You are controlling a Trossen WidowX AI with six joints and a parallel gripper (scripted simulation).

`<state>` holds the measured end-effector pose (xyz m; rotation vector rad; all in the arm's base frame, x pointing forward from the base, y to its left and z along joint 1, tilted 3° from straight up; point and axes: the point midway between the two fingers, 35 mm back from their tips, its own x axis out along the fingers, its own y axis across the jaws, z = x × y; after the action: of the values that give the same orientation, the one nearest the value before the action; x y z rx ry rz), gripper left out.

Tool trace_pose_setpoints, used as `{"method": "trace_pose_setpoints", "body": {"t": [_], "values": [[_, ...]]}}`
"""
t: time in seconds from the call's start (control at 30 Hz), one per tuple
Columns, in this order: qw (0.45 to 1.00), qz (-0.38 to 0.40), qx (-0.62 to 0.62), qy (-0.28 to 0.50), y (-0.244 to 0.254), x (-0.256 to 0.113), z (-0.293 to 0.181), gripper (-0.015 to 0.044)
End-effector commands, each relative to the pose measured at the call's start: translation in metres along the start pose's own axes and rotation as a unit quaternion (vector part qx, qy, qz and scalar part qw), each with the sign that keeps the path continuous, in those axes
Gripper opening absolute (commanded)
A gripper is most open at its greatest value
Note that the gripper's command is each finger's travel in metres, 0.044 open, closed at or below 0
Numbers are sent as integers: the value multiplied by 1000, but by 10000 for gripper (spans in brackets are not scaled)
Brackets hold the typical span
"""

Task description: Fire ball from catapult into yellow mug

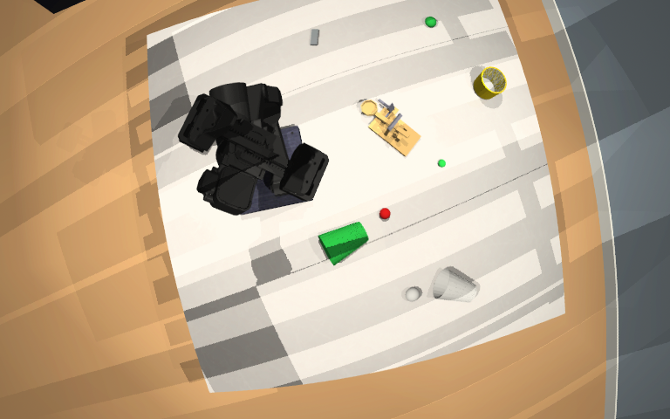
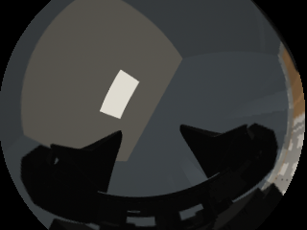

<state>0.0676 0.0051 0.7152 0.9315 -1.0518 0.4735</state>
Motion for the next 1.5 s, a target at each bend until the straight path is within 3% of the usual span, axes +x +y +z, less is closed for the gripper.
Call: {"method": "trace_pose_setpoints", "body": {"t": [0.0, 0.73, 1.47], "values": [[999, -13, 17, -30, -18, 1, 29, 440], [974, -151, 114, -126, -148, -3, 105, 440], [931, -288, 194, -111, -268, -17, 80, 440]]}}
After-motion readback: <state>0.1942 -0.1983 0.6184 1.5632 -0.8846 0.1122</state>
